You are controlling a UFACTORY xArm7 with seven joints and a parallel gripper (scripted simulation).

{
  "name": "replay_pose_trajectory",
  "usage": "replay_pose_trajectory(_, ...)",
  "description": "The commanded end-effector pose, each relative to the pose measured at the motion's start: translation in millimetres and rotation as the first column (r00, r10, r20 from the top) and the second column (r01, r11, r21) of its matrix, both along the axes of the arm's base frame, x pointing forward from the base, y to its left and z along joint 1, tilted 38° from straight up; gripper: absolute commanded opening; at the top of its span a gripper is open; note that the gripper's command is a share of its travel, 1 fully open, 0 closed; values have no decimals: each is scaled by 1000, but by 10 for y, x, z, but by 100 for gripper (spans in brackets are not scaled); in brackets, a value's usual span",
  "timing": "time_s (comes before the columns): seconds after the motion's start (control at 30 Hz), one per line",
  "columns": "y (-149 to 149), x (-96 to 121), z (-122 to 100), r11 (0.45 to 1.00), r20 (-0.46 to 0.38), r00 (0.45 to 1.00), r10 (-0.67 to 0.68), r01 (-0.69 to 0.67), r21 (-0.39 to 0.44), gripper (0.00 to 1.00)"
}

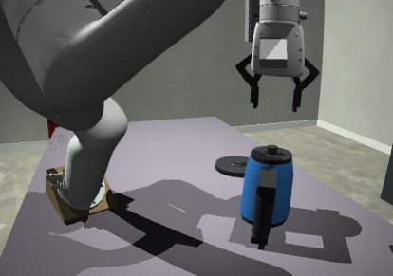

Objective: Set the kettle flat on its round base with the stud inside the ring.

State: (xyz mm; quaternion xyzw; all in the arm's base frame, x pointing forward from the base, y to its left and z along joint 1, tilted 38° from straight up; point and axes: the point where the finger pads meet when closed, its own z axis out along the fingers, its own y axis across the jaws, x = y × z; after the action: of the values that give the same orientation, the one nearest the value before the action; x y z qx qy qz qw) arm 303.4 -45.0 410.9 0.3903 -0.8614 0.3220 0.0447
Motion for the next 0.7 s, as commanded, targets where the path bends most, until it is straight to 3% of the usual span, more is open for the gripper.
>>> replay_pose_trajectory(0.0, 9, 3, 10, 1000, 3, 1000, 2, -2, 0, 81)
replay_pose_trajectory(0.37, -15, 10, -22, 1000, 3, 1000, 2, -2, 0, 81)
replay_pose_trajectory(0.67, -161, 54, -217, 1000, 3, 1000, 2, -2, 0, 81)
